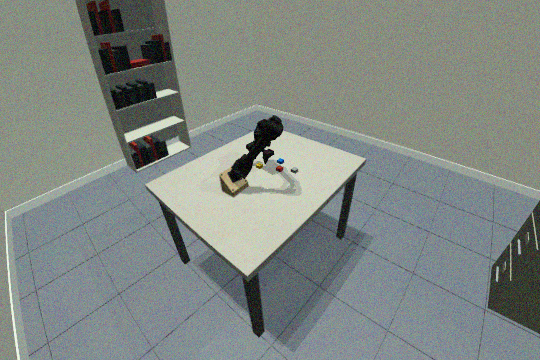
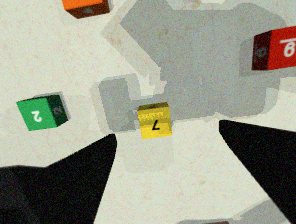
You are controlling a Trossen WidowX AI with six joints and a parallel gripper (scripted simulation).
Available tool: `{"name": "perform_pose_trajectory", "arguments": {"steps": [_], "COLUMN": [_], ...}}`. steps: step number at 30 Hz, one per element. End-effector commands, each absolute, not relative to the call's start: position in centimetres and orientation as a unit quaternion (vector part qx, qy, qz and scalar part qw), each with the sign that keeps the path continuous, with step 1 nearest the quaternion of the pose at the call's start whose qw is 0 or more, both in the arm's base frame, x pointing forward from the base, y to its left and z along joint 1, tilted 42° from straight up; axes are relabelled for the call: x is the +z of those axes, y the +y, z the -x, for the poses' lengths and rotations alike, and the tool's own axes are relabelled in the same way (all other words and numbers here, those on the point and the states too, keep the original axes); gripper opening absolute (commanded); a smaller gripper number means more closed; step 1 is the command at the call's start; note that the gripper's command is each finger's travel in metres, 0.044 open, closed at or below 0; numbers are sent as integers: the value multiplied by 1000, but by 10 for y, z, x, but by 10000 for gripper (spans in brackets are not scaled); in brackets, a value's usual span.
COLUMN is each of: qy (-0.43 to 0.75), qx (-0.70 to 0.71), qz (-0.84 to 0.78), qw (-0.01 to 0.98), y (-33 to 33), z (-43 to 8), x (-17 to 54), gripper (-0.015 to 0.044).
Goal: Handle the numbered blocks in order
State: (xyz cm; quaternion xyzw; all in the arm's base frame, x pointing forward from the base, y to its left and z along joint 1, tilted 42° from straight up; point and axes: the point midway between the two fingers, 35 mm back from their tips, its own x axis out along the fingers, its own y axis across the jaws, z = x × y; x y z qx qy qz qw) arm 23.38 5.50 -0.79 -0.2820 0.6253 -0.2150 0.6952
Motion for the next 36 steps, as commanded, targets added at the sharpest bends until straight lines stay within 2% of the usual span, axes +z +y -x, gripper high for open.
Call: {"name": "perform_pose_trajectory", "arguments": {"steps": [1,21,31,32,36], "qy": [626,625,625,625,625], "qx": [-215,-216,-216,-216,-216], "qz": [285,286,286,286,286], "qw": [694,693,693,693,693], "y": [50,30,30,30,30], "z": [-234,-237,-237,-237,-237], "x": [-12,-34,-34,-34,-34], "gripper": [400,400,138,120,120]}}
